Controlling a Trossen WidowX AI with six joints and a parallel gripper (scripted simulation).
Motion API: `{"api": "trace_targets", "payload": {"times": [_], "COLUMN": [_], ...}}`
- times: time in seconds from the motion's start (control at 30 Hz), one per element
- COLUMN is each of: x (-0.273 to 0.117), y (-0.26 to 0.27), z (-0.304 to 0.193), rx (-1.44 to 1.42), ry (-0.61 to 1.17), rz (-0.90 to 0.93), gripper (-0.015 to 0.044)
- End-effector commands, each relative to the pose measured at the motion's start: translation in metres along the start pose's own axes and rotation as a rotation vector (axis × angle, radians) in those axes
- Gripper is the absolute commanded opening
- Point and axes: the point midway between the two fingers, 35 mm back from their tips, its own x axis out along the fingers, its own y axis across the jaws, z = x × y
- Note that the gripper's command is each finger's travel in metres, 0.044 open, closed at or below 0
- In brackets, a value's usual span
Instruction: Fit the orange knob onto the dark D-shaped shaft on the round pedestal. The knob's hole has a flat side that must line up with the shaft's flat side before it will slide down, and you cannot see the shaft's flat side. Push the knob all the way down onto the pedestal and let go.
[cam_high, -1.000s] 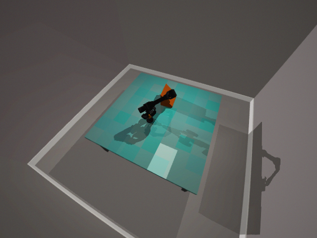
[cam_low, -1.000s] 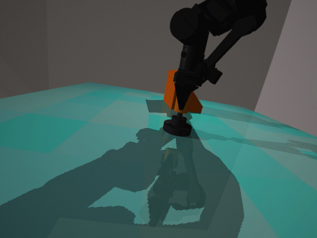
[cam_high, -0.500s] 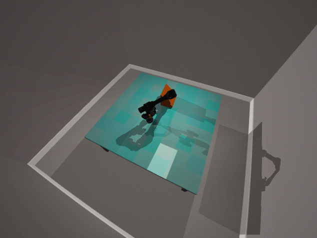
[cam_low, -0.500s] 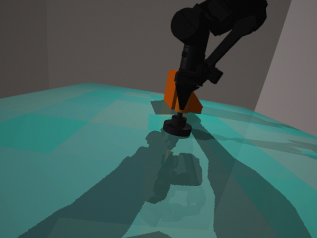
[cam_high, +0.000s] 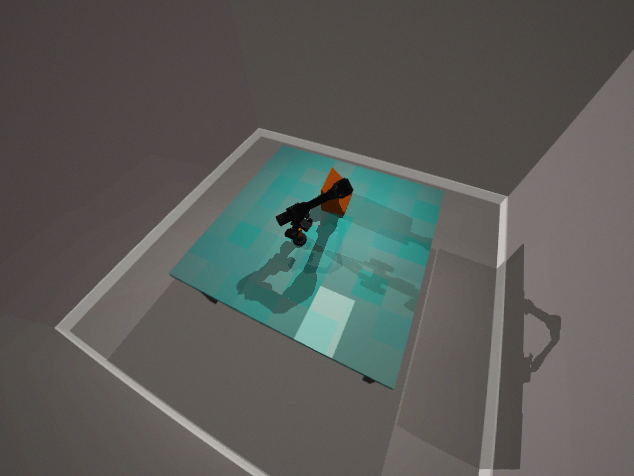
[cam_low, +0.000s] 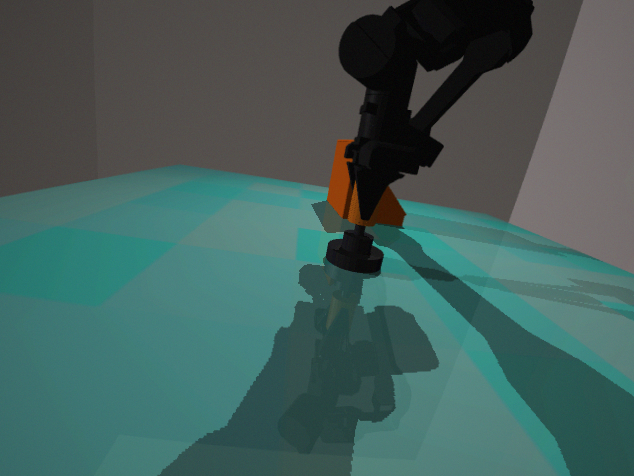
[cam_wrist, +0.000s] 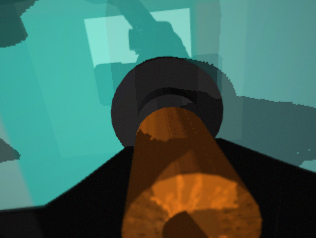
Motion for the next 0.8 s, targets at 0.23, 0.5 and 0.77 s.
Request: {"api": "trace_targets", "payload": {"times": [0.23, 0.5, 0.77], "x": [0.0013, -0.0032, -0.0014], "y": [-0.0010, -0.0018, -0.0005], "z": [0.0015, 0.0021, 0.0000], "rx": [-0.011, -0.037, -0.220], "ry": [0.000, 0.000, 0.000], "rz": [-0.003, -0.003, -0.003], "gripper": [0.0000, 0.0000, 0.0000]}}
